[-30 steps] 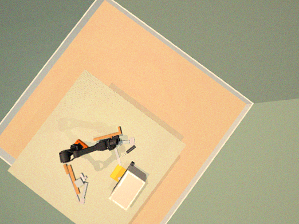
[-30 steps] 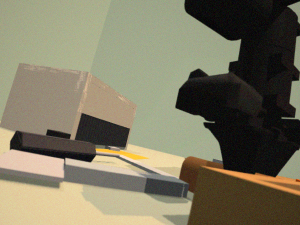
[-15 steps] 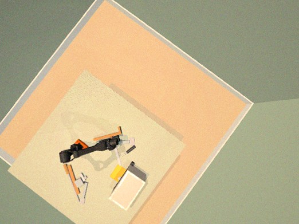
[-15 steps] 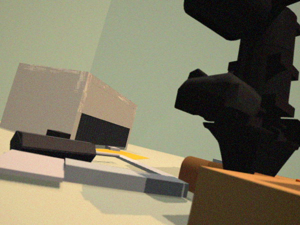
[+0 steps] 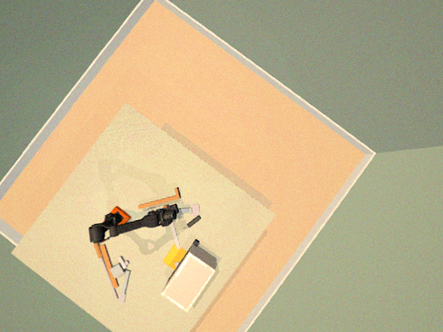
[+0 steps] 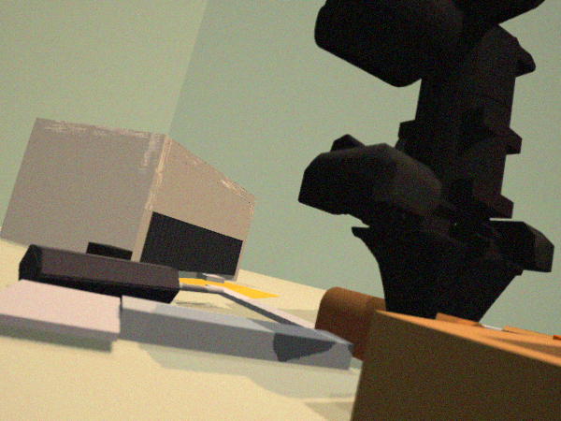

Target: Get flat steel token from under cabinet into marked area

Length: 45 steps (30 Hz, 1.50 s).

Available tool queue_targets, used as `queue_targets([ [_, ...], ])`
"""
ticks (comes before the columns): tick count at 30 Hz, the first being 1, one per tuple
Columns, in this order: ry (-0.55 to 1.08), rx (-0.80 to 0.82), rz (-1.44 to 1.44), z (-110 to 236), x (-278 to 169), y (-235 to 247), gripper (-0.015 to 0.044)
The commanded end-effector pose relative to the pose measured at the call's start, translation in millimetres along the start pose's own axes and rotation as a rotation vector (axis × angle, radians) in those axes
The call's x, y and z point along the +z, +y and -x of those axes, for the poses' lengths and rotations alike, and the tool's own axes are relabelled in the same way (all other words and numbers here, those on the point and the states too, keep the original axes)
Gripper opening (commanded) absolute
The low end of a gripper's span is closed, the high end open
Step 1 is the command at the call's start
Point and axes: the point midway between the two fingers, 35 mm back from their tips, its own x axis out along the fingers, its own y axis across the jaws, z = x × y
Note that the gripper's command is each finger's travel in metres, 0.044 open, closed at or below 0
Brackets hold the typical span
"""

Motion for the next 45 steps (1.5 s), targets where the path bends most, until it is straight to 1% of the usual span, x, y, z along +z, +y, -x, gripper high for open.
queue_targets([
  [1, -0.005, 0.002, -0.002, 0.2, 8.8, 0.4, 0.0000],
  [45, -0.014, 0.000, -0.007, 1.0, 81.9, -2.6, 0.0000],
])
